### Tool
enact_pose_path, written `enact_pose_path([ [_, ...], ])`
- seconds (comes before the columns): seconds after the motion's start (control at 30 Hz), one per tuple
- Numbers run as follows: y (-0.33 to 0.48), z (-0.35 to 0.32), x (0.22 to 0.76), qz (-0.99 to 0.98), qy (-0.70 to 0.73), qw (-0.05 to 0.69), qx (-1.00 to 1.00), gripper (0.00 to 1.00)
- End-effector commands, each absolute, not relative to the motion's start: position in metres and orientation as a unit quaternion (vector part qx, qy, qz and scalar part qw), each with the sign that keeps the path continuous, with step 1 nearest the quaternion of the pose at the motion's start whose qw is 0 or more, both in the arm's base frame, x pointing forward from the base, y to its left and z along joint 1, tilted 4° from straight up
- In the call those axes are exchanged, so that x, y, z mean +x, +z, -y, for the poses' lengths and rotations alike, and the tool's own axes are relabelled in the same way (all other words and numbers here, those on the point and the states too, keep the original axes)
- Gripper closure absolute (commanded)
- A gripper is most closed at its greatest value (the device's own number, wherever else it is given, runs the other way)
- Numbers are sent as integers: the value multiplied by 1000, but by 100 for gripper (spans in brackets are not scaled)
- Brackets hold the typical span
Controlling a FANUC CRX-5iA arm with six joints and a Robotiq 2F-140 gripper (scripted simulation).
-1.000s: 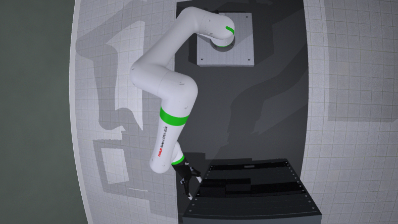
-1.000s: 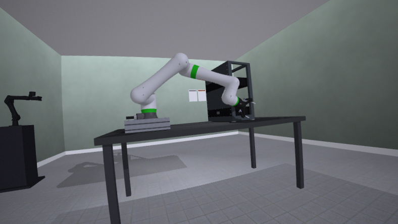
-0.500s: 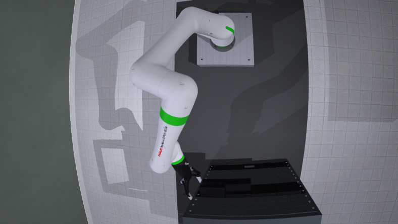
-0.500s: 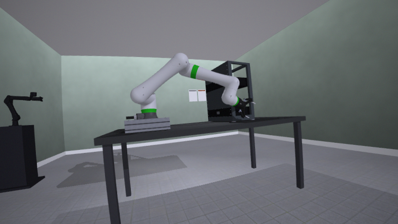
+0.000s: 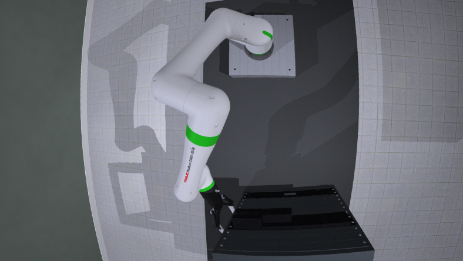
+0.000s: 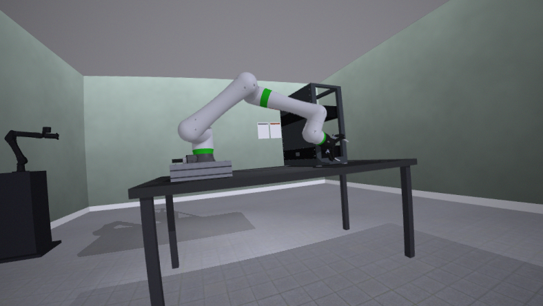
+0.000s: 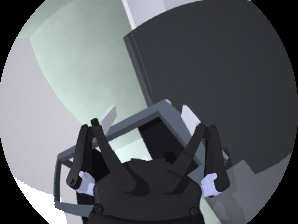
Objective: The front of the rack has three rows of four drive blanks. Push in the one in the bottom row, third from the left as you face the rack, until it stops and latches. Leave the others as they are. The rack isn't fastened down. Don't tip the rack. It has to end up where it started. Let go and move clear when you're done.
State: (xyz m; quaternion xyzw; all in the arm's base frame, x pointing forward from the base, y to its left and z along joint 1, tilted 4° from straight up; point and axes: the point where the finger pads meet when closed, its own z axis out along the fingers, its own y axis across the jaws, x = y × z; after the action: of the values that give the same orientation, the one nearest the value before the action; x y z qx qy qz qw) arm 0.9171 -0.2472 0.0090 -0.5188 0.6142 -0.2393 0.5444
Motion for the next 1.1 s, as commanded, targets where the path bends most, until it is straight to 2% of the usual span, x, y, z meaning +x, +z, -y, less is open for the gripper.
enact_pose_path([
  [0.0, 11, 248, 918, -613, -240, 545, -519, 0],
  [0.4, 11, 248, 914, -613, -240, 545, -519, 0],
  [0.73, 12, 247, 888, -613, -241, 545, -518, 0],
  [1.07, 12, 245, 810, -613, -241, 546, -518, 0],
])
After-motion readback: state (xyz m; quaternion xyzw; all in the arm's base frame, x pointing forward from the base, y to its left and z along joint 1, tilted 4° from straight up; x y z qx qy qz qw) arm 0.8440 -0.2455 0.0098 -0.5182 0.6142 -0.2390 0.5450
